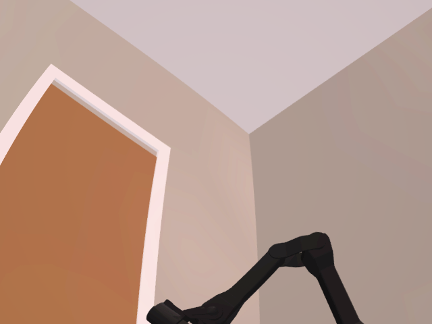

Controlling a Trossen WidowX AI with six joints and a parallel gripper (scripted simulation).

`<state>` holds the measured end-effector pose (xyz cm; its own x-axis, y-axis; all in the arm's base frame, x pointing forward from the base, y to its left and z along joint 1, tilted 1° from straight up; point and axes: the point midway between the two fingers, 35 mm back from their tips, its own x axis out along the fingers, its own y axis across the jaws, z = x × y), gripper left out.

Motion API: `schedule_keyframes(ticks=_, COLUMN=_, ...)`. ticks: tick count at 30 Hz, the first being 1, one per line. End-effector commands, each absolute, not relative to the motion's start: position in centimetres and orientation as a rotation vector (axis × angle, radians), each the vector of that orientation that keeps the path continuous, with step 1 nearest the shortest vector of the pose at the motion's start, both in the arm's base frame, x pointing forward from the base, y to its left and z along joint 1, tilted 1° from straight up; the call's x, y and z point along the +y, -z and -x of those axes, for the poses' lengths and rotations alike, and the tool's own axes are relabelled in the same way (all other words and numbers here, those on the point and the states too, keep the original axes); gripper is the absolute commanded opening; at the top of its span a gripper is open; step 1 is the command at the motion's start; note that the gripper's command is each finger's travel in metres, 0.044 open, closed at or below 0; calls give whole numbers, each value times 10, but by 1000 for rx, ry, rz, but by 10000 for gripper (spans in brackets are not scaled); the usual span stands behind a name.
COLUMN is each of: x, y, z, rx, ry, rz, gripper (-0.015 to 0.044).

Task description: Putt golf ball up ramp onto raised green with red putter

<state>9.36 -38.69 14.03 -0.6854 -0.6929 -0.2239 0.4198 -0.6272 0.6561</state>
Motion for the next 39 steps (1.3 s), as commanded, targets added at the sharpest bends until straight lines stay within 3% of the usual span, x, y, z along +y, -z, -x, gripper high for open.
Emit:
schedule_keyframes(ticks=1, x=-386, y=-139, z=-96, rx=-745, ry=2283, rz=-630, gripper=426)
schedule_keyframes(ticks=10, x=-326, y=-103, z=-217, rx=298, ry=1833, rz=-582, gripper=440)
schedule_keyframes(ticks=17, x=-245, y=-83, z=-283, rx=757, ry=1366, rz=-367, gripper=440)
schedule_keyframes(ticks=27, x=-110, y=-61, z=-325, rx=1220, ry=500, rz=116, gripper=440)
schedule_keyframes(ticks=39, x=37, y=-53, z=-308, rx=1273, ry=-518, rz=669, gripper=440)
